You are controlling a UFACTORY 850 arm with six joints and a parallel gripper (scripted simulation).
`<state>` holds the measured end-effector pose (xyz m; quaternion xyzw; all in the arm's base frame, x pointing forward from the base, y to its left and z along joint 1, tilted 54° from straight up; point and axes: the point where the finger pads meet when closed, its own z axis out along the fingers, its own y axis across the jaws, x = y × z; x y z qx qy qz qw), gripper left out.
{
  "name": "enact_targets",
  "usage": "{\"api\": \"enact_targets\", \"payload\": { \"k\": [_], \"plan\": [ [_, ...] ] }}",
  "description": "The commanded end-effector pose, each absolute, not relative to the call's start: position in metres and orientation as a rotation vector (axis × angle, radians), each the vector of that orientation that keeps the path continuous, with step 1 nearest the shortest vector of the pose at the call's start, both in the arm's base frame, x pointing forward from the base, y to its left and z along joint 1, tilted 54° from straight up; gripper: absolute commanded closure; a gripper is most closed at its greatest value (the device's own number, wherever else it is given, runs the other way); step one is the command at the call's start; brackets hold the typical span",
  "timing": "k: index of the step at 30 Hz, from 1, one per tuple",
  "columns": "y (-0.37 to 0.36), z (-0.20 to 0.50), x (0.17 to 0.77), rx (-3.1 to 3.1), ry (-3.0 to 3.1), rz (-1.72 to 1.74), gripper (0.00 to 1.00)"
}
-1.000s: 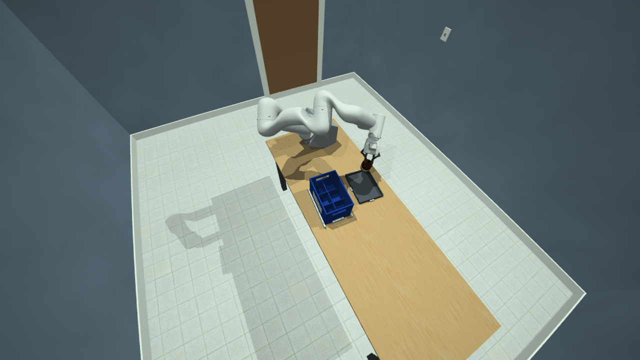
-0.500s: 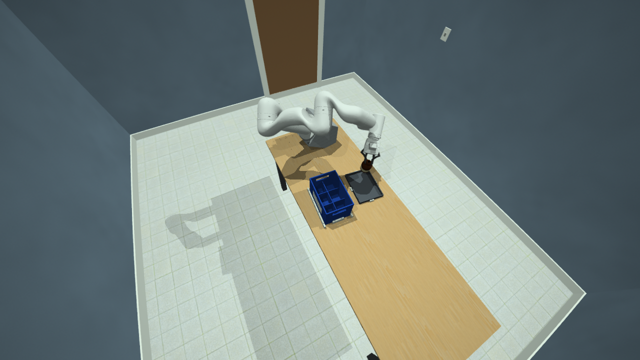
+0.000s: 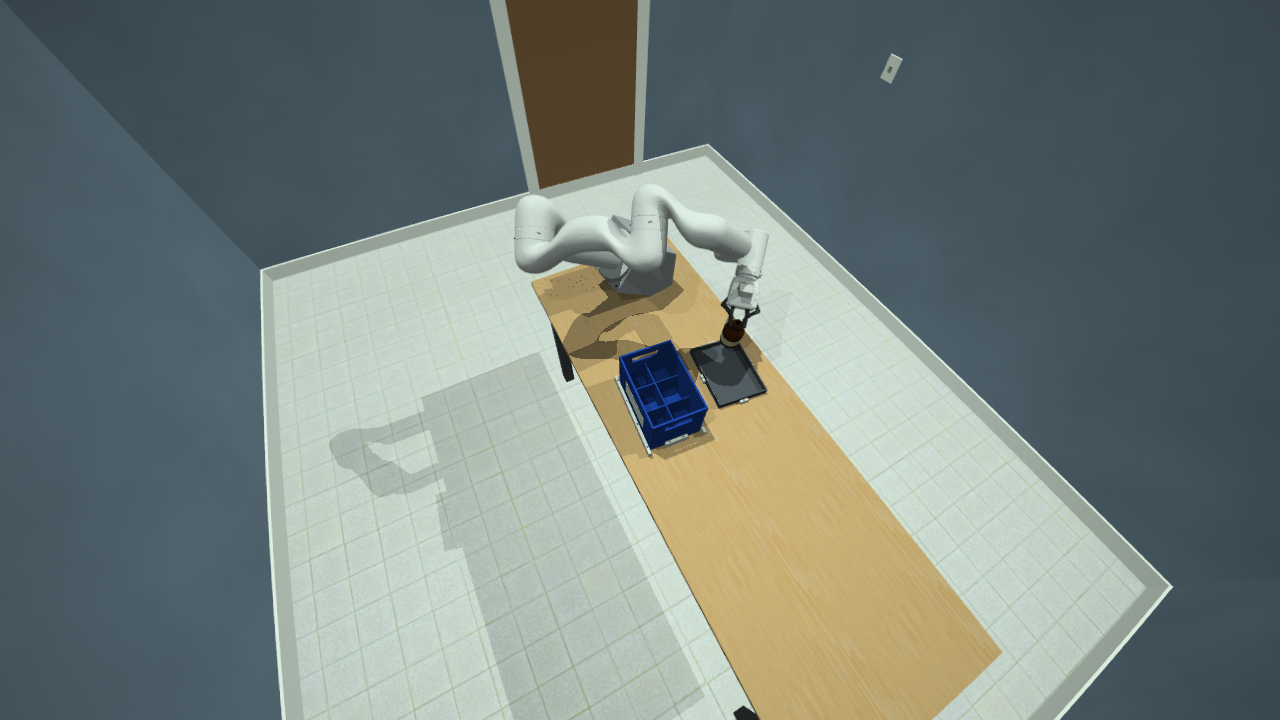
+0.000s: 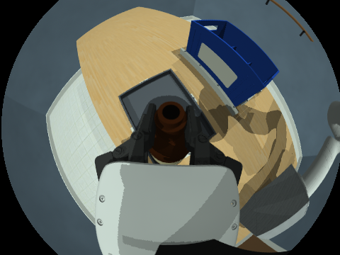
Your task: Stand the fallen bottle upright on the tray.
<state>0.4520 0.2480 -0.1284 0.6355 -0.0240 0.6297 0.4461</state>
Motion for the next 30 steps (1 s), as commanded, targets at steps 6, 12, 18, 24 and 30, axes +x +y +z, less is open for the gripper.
{"api": "enact_targets", "payload": {
  "k": [6, 12, 18, 24, 30],
  "plan": [
    [0.2492, -0.1283, 0.4515, 1.540, -0.037, 1.596, 1.00],
    [0.2493, -0.1284, 0.4514, 1.537, -0.035, 1.600, 1.00],
    [0.2493, -0.1284, 0.4514, 1.537, -0.034, 1.600, 1.00],
    [0.2493, -0.1284, 0.4514, 1.537, -0.034, 1.600, 1.00],
    [0.2493, -0.1284, 0.4514, 1.536, -0.034, 1.601, 1.00]
  ]
}}
